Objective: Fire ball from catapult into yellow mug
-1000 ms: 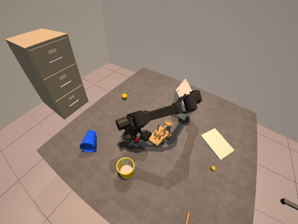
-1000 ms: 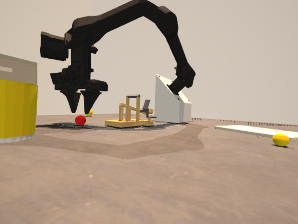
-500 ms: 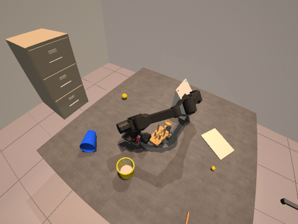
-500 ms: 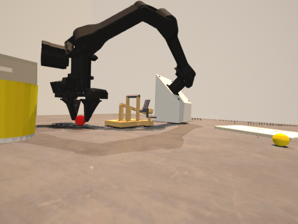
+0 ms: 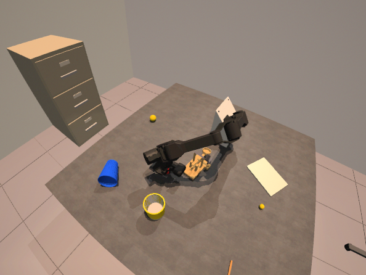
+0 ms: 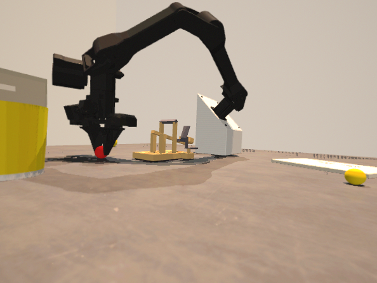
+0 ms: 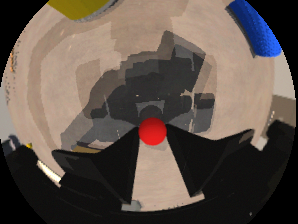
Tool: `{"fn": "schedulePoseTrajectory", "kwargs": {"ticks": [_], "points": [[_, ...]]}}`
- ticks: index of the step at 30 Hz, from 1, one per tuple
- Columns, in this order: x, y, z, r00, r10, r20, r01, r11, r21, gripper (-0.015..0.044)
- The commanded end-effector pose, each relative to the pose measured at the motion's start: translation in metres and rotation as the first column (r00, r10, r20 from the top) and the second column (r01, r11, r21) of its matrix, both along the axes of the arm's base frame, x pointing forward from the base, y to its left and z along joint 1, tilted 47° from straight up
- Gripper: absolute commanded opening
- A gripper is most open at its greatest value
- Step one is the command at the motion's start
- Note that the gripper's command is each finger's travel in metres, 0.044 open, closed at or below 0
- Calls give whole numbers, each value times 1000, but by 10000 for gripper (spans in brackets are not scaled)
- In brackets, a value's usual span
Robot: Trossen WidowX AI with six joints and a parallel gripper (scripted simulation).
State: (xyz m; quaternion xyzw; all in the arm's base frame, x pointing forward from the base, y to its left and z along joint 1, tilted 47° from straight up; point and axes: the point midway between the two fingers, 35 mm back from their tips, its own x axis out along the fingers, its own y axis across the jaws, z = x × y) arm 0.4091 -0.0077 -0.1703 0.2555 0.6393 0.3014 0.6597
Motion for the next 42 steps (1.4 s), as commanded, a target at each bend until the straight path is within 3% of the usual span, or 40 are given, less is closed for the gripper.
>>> {"fn": "schedulePoseTrajectory", "kwargs": {"ticks": [1, 4, 19, 42], "points": [[0, 0, 0, 1000, -3, -2, 3, 1000, 2, 82], [2, -8, 7, 1000, -4, -2, 4, 1000, 0, 4], [2, -92, 85, 1000, -3, -3, 3, 1000, -4, 0], [-43, -67, 108, 996, 29, -89, -30, 999, -15, 0]]}}
